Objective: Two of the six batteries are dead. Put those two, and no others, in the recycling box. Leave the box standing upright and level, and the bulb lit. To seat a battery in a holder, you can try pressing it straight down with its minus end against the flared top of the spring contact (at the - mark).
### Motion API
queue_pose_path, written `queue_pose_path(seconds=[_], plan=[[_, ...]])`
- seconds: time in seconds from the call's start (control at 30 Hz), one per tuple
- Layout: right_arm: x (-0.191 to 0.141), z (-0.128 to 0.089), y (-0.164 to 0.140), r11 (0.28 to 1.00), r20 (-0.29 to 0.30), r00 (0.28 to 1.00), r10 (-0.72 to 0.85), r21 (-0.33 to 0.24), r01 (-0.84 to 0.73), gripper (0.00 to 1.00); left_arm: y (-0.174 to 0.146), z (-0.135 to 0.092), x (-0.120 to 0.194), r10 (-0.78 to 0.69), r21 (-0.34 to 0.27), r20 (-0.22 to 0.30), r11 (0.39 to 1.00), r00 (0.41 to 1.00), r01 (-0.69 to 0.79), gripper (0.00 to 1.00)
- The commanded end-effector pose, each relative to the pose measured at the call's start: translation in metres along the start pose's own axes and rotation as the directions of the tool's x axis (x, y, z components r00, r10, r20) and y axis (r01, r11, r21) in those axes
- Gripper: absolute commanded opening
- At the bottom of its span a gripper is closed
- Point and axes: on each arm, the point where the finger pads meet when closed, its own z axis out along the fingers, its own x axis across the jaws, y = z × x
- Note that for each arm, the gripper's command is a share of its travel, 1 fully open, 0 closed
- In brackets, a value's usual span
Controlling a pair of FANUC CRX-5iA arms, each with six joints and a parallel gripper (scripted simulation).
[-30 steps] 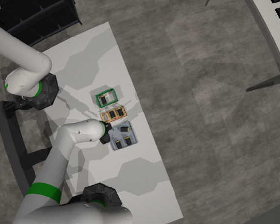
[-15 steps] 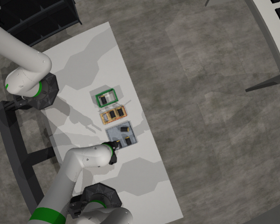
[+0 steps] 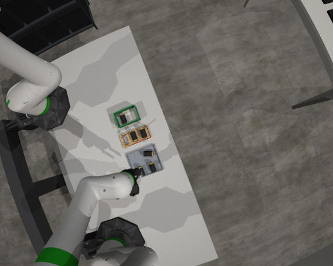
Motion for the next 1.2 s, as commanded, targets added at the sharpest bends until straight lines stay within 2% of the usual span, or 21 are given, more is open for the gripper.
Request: queue_pose_path(seconds=[0.0,0.4,0.47,0.63,0.7,0.77,1.17], plan=[[0.000,0.000,0.001,1.000,0.001,1.000,0.000,-0.001,0.000,0.90,0.000,-0.001,0.000,0.000,-0.002,0.000,1.000,1.000,0.000,1.00],[0.000,0.002,0.001,1.000,0.001,1.000,0.000,-0.001,0.000,0.90,0.000,-0.001,0.000,0.000,-0.002,0.000,1.000,1.000,0.000,1.00],[0.000,0.014,0.001,1.000,0.001,1.000,0.000,-0.001,0.000,0.90,0.000,-0.001,0.000,0.000,-0.002,0.000,1.000,1.000,0.000,1.00],[0.000,0.065,0.001,1.000,0.001,1.000,0.000,-0.001,0.000,0.90,0.000,-0.001,0.000,0.000,-0.002,0.000,1.000,1.000,0.000,1.00],[0.000,0.065,0.001,1.000,0.001,1.000,0.000,-0.001,0.000,0.90,0.000,-0.001,0.000,0.000,-0.002,0.000,1.000,1.000,0.000,1.00],[0.000,0.077,0.001,1.000,0.001,1.000,0.000,-0.001,0.000,0.90,0.000,-0.001,0.000,0.000,-0.002,0.000,1.000,1.000,0.000,1.00],[0.000,0.079,0.001,1.000,0.001,1.000,0.000,-0.001,0.000,0.90,0.000,-0.001,0.000,0.000,-0.002,0.000,1.000,1.000,0.000,1.00]])
